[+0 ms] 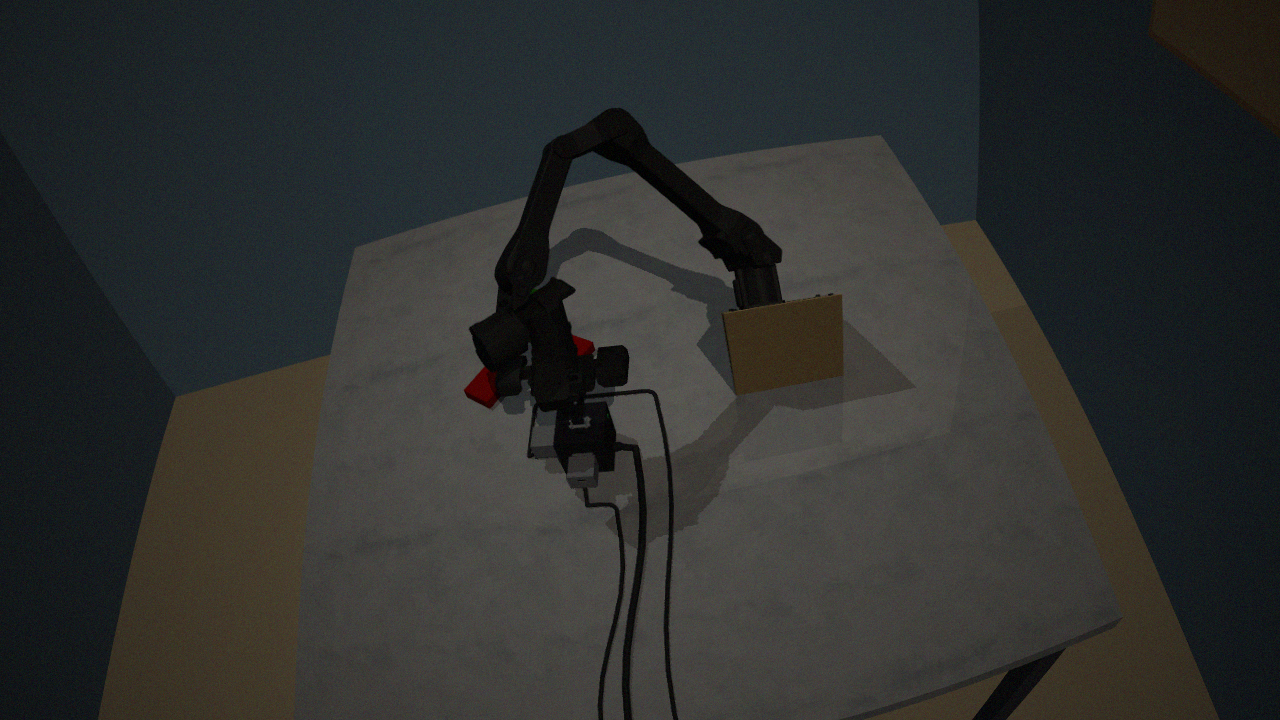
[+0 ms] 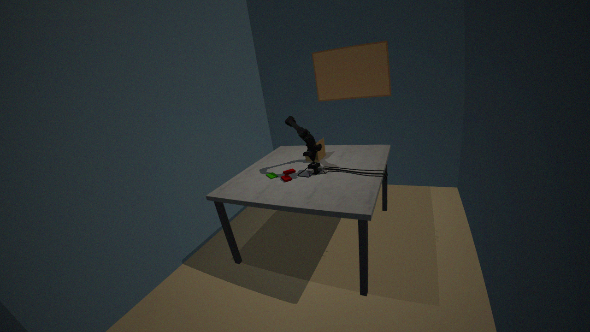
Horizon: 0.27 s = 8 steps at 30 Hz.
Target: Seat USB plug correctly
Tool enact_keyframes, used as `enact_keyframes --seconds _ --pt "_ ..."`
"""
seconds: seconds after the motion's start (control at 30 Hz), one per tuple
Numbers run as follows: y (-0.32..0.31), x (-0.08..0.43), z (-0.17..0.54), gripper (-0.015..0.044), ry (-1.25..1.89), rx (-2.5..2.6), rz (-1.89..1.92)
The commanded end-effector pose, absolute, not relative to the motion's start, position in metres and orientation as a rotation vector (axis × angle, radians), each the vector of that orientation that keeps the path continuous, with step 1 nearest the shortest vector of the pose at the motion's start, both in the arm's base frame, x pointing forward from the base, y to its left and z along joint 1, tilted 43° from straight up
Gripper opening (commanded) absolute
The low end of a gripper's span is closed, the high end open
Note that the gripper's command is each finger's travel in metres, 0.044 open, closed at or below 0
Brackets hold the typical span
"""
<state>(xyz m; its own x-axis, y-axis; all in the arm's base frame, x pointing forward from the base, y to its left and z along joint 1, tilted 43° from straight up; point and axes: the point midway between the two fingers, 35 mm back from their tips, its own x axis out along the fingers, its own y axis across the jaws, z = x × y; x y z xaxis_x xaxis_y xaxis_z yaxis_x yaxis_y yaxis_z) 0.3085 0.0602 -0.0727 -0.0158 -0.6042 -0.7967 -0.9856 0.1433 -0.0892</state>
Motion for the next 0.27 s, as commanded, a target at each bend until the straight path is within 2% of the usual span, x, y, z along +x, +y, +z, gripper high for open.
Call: enact_keyframes --seconds 0.0,0.23 --pt "0.0626 0.3091 -0.0701 0.0095 1.704 -1.541 0.672" --pt "0.0674 0.3094 -0.0650 0.0095 1.704 -1.541 0.672"
